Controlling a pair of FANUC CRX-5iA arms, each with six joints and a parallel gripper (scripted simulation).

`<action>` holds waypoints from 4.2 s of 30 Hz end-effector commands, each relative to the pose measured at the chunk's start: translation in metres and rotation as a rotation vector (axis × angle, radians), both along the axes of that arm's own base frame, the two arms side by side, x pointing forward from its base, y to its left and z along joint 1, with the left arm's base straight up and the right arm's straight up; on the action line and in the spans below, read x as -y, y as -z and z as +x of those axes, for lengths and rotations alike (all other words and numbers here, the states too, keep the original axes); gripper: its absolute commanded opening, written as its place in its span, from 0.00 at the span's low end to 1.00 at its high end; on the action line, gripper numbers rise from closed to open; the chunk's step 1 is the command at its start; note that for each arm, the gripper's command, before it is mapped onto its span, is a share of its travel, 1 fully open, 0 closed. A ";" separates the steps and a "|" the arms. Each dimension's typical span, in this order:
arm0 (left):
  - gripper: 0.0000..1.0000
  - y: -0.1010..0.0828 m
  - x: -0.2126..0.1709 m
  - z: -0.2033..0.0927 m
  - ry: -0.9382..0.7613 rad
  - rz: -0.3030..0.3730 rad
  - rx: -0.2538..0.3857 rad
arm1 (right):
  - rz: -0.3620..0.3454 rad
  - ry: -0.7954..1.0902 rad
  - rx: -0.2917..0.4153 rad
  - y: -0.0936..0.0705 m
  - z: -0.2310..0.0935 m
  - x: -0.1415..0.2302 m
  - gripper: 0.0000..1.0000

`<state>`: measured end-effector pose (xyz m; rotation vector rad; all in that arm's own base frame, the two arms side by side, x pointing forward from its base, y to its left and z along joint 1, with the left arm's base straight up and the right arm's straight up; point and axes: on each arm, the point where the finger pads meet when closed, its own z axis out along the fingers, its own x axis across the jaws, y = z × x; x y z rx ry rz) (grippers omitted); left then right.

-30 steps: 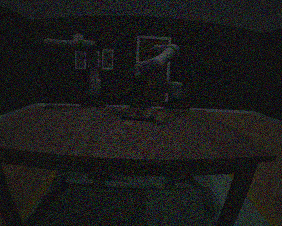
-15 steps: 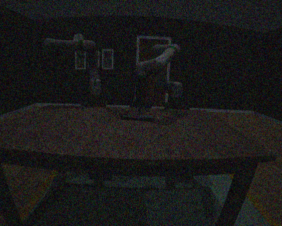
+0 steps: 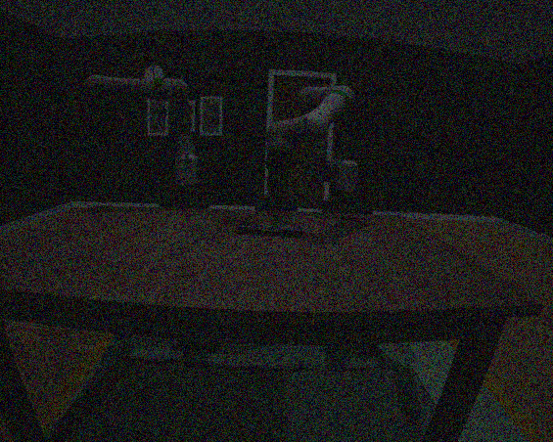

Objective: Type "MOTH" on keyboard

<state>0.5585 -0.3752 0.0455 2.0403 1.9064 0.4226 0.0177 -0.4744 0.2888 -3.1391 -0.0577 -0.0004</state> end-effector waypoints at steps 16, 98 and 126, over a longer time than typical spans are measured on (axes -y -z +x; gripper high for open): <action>0.00 0.005 0.000 0.001 0.000 -0.001 0.002 | -0.002 0.000 0.000 -0.001 0.000 0.000 1.00; 0.00 -0.001 0.050 -0.023 0.000 -0.002 0.002 | -0.002 0.000 0.000 -0.001 0.000 0.000 1.00; 0.00 0.006 0.050 -0.023 0.000 -0.002 0.002 | -0.002 0.000 0.000 -0.001 0.000 0.000 1.00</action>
